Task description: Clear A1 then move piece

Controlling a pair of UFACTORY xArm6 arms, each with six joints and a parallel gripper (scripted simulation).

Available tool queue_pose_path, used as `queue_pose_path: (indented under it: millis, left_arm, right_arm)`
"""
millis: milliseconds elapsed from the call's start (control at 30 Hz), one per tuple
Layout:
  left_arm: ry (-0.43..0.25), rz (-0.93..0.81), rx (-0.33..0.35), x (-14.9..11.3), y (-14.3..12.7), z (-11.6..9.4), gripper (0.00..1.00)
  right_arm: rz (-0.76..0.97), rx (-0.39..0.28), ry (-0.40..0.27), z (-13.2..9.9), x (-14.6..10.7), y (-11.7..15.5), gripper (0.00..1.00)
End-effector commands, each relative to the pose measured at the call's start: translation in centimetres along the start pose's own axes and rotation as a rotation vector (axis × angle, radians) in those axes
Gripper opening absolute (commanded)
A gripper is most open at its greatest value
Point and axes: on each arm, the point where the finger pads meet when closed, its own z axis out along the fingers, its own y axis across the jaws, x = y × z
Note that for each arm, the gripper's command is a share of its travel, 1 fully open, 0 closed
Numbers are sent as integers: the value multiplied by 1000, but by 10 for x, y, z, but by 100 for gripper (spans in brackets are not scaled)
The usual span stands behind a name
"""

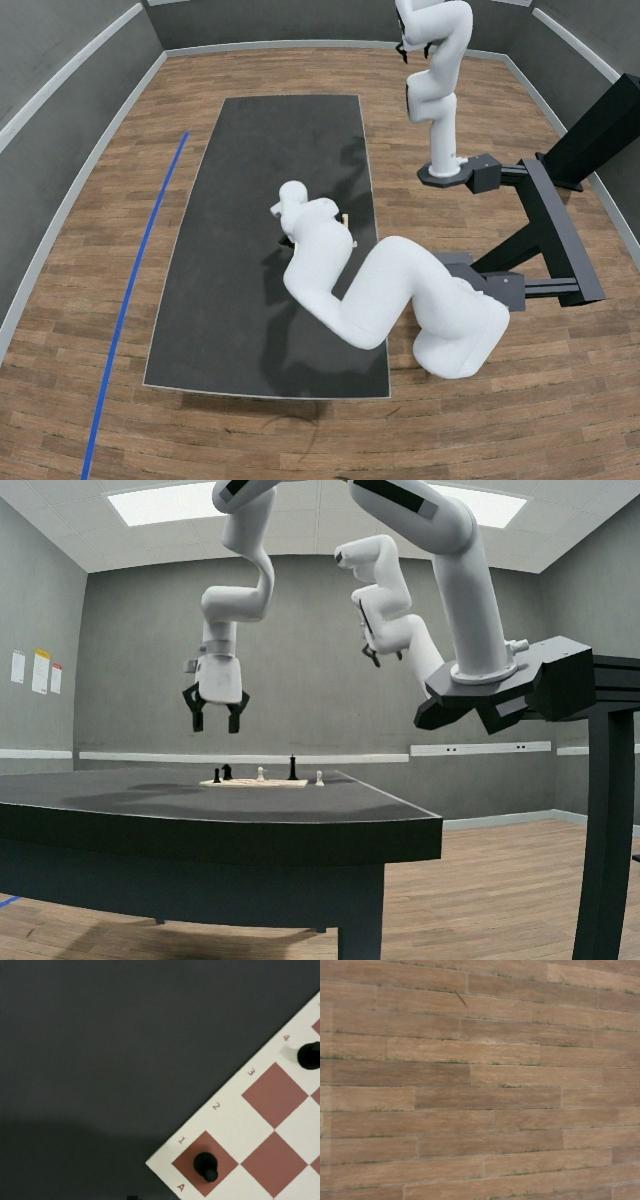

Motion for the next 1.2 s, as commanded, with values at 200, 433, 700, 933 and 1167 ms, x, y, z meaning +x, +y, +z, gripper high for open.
queue_pose_path:
  millis: [200,433,700,933,1167]
  left_arm:
    - [4,-1,1,1,-1,-2,100]
    - [4,-1,1,1,-1,-2,100]
    - [4,-1,1,1,-1,-17,100]
    - [4,-1,1,1,0,-44,100]
    - [4,-1,0,1,0,-69,100]
  right_arm:
    - [0,0,4,-2,1,0,100]
    - [0,0,4,-2,1,0,100]
    - [0,0,4,-2,1,0,100]
    - [0,0,4,-2,1,0,100]
    - [0,0,4,-2,1,0,100]
